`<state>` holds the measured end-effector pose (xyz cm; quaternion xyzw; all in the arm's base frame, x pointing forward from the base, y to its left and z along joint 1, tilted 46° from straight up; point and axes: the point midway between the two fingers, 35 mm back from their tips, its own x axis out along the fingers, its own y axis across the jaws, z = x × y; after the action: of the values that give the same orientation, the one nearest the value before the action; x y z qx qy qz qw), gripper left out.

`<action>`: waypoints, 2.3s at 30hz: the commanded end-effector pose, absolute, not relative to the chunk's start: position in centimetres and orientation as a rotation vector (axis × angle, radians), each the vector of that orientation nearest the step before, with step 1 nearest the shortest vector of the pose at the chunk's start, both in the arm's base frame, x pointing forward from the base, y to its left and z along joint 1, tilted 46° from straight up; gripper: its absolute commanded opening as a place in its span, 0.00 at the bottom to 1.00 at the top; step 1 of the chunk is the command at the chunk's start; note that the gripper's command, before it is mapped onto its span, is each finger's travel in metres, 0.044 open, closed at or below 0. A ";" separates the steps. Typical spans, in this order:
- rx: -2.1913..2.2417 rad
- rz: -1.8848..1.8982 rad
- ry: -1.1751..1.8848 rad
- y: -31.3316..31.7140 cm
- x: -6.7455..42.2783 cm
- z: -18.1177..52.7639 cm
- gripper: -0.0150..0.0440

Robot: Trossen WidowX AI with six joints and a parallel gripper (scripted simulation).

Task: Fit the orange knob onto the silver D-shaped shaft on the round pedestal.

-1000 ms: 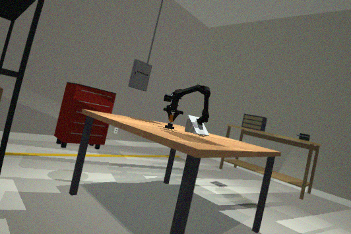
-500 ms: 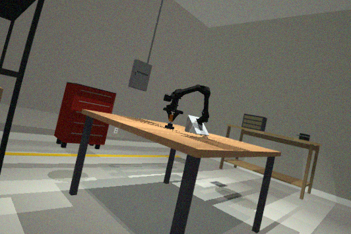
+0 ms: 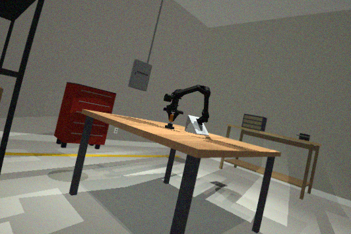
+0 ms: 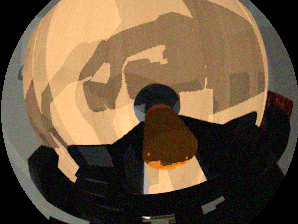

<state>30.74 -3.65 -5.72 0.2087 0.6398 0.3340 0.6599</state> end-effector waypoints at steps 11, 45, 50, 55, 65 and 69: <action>0.468 0.755 1.439 -3.7 31.0 -5.7 0.25; 0.468 0.755 1.439 -3.5 30.8 -5.8 0.25; 0.468 0.755 1.439 -3.7 30.7 -5.7 0.25; 0.461 0.761 1.435 -3.8 30.6 -5.4 0.25; 0.307 0.895 1.343 -3.9 30.8 -5.4 0.25; 0.307 0.895 1.343 -3.9 31.0 -5.6 0.25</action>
<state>30.73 -3.71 -5.50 0.1418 0.6019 0.3960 0.6789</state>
